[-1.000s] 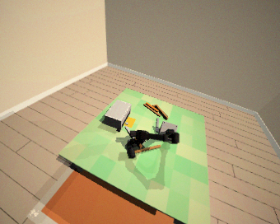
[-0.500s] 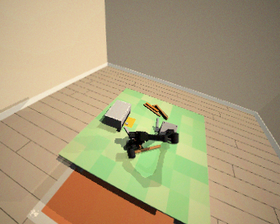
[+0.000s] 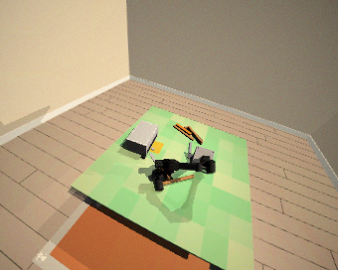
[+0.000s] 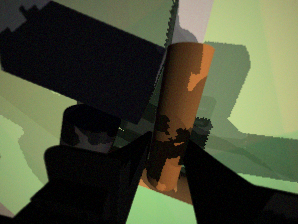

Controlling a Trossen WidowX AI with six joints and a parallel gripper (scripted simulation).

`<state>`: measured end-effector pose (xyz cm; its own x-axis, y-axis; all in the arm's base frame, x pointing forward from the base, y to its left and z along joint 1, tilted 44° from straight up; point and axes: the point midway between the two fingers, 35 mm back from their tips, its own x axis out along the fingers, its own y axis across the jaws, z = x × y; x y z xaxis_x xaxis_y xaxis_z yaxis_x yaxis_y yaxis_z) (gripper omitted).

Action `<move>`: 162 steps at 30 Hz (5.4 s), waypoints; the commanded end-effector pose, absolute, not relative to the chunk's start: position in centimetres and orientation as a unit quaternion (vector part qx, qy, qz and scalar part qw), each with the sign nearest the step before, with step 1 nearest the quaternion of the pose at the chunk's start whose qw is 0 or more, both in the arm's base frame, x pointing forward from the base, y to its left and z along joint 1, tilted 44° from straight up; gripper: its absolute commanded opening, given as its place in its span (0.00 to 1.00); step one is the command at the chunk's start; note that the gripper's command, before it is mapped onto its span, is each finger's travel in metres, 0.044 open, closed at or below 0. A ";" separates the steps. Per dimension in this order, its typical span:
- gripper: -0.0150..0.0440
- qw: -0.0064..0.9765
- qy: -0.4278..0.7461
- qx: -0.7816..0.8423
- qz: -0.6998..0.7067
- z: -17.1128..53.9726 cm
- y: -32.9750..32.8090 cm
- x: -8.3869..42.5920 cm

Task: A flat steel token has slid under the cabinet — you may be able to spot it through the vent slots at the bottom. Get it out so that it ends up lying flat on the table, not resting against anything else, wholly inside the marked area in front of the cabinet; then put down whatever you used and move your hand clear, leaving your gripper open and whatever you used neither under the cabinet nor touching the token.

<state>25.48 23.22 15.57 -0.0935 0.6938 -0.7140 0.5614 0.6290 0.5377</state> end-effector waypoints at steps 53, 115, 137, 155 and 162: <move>0.25 0.530 0.730 0.426 0.070 14.4 24.0 26.4; 0.25 0.533 0.730 0.423 0.069 10.1 20.5 33.5; 0.25 0.533 0.730 0.423 0.069 8.9 19.1 32.3; 0.25 0.532 0.730 0.423 0.069 8.3 18.5 31.7; 0.25 0.532 0.730 0.423 0.069 8.5 18.7 31.4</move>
